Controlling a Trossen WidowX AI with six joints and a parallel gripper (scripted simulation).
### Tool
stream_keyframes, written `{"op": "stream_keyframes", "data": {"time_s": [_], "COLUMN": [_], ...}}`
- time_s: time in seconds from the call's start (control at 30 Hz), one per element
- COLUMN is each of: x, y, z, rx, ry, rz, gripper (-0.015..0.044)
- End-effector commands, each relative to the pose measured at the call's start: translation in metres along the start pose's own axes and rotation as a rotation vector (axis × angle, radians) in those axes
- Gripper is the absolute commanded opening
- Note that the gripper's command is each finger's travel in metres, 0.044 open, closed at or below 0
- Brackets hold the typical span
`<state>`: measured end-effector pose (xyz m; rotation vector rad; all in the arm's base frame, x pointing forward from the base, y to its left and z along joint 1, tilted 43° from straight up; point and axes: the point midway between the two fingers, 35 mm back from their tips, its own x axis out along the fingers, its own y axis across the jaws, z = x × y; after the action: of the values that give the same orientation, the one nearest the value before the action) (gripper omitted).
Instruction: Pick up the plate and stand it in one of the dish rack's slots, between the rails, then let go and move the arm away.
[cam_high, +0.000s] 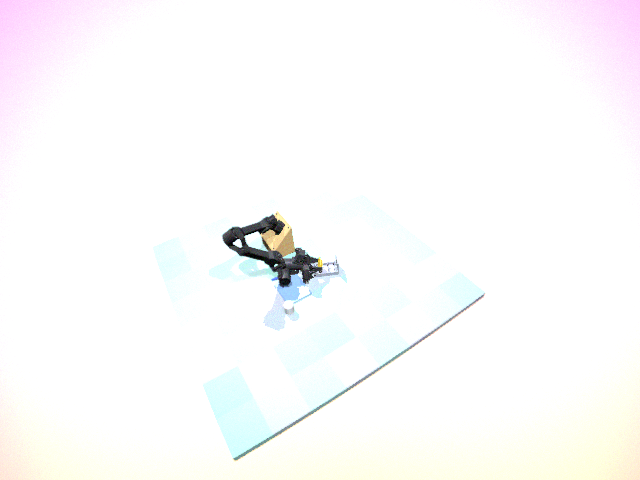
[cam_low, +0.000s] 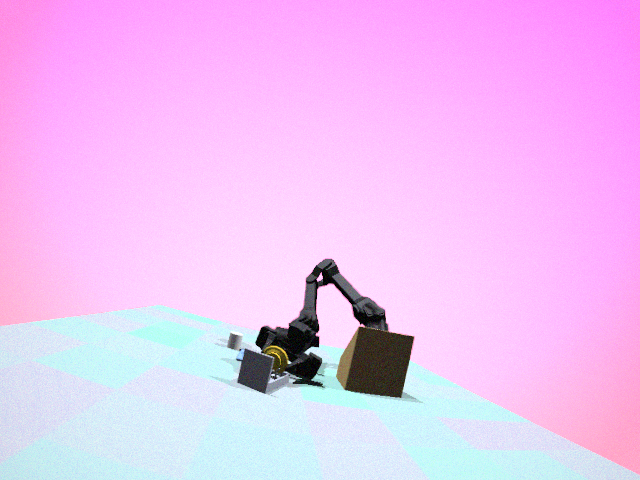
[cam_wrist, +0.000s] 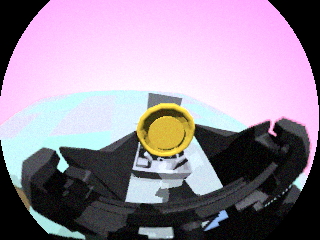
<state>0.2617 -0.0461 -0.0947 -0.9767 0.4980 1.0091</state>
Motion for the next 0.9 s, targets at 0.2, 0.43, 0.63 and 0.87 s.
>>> {"op": "stream_keyframes", "data": {"time_s": [0.2,0.43,0.63,0.87], "x": [-0.0004,-0.0003,-0.0003,-0.0003], "y": [-0.0004,-0.0004,-0.0004,-0.0004], "z": [0.0012,0.0011,0.0011,0.0011], "rx": [0.001,-0.004,-0.004,-0.004], "ry": [0.0,0.0,0.0,0.0], "rz": [0.0,0.0,0.0,0.0], "gripper": [0.0,0.0157,0.0315,0.04]}}
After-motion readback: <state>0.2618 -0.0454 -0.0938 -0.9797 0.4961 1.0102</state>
